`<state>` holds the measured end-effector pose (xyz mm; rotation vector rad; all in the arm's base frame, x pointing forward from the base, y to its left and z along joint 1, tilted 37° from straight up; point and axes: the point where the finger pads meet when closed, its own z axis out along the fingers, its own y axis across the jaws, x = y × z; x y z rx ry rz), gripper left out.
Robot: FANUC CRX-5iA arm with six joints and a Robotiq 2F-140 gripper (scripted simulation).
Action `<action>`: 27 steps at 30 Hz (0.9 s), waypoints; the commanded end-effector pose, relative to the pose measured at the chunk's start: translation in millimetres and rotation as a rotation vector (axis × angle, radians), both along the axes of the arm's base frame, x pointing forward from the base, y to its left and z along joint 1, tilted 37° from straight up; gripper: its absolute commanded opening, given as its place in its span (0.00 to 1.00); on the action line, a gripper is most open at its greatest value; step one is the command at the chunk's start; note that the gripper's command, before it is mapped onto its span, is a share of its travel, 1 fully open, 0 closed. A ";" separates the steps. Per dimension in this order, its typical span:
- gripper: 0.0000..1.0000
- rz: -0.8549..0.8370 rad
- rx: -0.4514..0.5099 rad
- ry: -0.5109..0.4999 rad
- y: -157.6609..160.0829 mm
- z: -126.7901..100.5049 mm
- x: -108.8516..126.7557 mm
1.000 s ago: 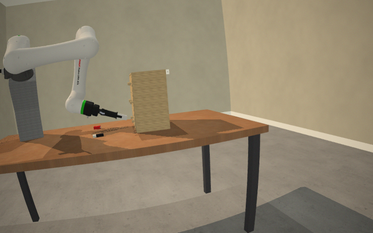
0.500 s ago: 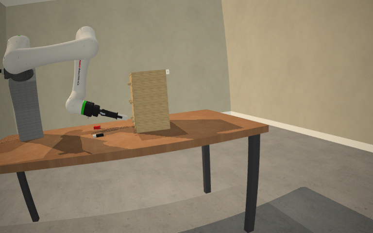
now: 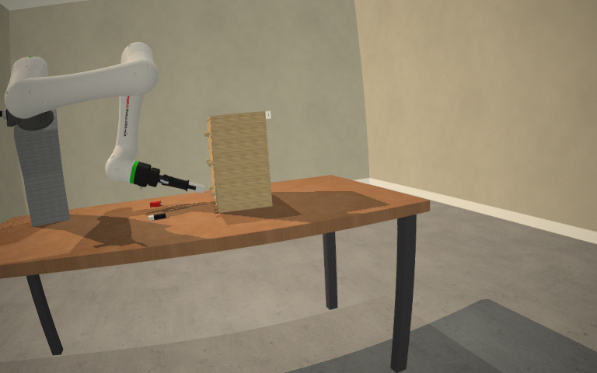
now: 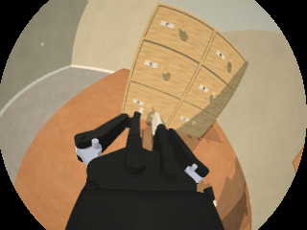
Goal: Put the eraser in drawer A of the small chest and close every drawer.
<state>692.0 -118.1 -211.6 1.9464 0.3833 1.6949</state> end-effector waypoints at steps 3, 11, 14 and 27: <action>0.20 0.000 0.000 0.000 0.1 0.3 1.3; 0.20 0.000 0.000 0.000 0.1 2.5 11.4; 0.20 0.000 0.000 0.000 0.0 3.6 16.6; 0.20 0.000 0.000 0.000 0.0 6.9 31.8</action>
